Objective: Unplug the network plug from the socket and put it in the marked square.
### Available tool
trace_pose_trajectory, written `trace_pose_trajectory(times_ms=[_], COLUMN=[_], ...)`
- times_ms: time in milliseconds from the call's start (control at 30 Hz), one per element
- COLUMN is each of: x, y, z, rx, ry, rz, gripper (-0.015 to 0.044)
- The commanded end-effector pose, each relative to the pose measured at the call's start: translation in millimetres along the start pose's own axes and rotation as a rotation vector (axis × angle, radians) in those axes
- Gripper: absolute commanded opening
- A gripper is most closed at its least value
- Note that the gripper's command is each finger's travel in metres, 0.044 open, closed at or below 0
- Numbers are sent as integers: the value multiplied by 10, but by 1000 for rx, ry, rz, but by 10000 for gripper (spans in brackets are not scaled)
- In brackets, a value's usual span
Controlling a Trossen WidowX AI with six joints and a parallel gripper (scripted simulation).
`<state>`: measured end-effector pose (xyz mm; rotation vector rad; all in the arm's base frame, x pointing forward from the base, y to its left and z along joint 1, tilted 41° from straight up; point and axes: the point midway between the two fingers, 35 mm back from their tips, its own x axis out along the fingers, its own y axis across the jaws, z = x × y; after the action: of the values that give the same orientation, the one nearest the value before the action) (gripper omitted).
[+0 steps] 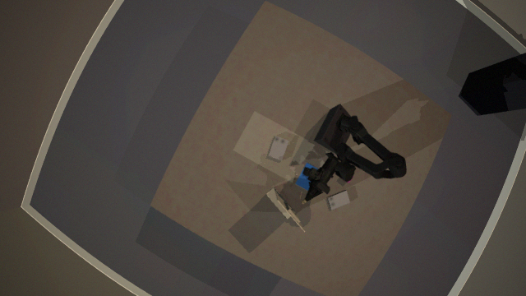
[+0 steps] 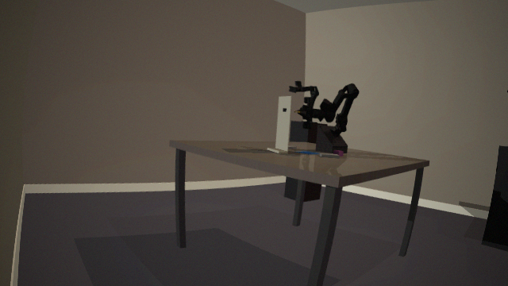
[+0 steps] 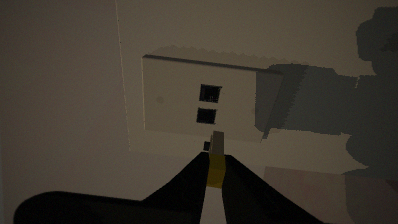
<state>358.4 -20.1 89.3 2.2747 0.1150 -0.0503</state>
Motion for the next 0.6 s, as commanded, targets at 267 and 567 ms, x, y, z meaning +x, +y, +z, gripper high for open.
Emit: trace_pose_trajectory(times_ms=[267,567], x=[-43,-116], y=[146,340], z=[8,19], rx=[-1,-2], ry=[2,4], rz=[4,10], gripper=[0,0])
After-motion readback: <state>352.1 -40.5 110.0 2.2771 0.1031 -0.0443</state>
